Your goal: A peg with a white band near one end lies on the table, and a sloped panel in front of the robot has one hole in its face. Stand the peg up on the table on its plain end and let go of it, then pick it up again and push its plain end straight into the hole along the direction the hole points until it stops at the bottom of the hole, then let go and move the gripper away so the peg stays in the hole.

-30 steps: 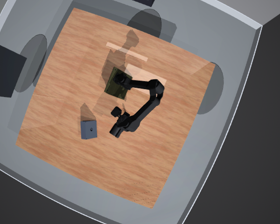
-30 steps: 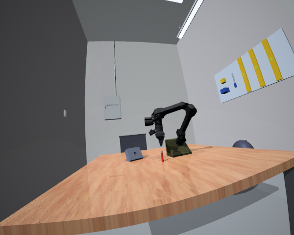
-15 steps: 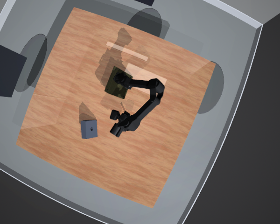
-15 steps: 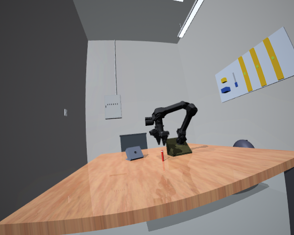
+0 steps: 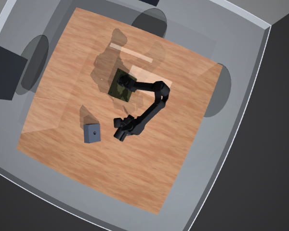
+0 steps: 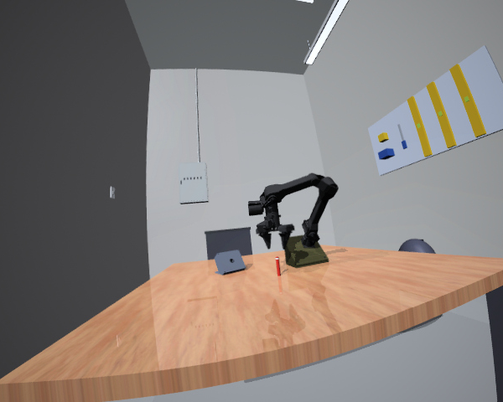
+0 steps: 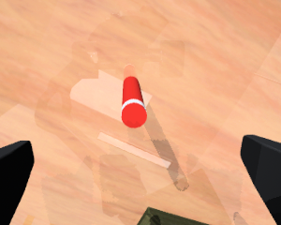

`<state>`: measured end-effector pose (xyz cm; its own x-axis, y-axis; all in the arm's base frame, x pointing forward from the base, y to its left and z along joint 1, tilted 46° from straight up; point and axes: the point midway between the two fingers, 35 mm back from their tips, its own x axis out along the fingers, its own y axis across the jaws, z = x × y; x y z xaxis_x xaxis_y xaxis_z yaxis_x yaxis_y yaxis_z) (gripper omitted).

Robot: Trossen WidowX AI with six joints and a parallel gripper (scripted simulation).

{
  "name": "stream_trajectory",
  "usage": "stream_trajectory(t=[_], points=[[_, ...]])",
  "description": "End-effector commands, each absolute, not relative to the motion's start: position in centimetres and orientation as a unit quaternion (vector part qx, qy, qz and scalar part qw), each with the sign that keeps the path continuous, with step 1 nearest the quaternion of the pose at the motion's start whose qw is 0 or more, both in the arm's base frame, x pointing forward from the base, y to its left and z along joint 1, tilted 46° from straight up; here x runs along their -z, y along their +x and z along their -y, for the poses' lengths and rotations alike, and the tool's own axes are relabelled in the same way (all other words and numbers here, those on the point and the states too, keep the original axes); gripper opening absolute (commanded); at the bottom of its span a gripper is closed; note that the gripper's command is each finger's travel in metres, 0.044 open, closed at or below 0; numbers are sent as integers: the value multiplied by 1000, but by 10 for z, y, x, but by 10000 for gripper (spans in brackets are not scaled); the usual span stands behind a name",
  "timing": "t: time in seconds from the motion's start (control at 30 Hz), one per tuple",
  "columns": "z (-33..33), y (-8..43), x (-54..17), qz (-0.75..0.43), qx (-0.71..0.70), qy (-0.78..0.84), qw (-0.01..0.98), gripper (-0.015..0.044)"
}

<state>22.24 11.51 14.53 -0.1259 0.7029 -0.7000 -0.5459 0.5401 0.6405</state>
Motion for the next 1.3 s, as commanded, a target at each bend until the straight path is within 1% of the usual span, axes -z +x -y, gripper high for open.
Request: stream_trajectory(t=[0.0, 0.63, 1.27], points=[[-116, 223, -145, -553, -507, 33, 661, 440], [-118, 222, -143, -414, -625, -127, 649, 440], [-121, 222, -141, -251, -706, -280, 600, 440]])
